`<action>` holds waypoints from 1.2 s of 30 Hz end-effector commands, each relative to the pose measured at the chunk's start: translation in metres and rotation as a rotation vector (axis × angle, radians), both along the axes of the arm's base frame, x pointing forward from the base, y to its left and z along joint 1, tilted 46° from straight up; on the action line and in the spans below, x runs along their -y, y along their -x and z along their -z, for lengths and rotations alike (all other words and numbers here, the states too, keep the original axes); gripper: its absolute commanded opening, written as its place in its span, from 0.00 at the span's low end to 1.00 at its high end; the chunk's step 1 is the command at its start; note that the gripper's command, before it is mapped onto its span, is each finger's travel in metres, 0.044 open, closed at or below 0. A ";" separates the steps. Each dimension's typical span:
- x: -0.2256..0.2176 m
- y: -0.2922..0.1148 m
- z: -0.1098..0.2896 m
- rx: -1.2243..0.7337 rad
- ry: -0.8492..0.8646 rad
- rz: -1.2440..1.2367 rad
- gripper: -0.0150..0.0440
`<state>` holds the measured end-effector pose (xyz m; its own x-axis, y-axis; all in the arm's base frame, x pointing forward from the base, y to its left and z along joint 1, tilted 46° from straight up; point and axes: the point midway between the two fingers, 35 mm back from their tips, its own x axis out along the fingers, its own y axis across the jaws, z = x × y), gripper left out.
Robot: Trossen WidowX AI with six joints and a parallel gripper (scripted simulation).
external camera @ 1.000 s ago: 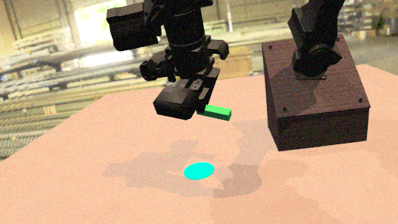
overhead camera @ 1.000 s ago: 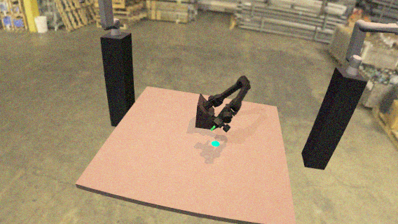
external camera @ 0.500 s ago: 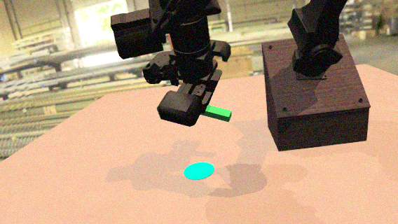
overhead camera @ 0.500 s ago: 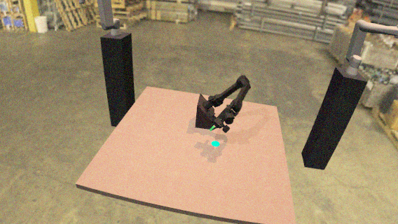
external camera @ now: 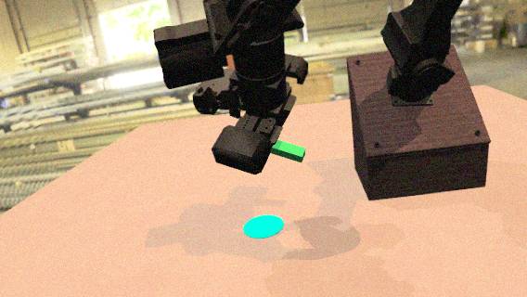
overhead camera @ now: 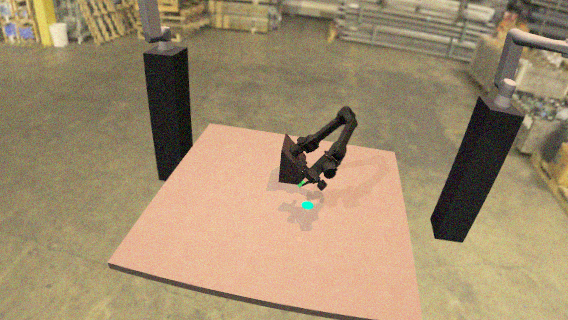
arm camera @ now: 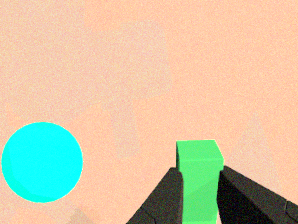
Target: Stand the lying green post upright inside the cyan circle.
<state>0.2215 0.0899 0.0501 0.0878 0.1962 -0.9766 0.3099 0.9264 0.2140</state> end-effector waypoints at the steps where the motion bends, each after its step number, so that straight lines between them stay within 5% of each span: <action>1: 0.001 0.001 0.000 0.022 0.020 0.010 0.29; 36: 0.000 -0.002 0.003 0.195 0.151 0.083 0.29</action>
<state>0.2237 0.0902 0.0467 0.2649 0.0453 -0.9632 0.3453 0.9282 0.1386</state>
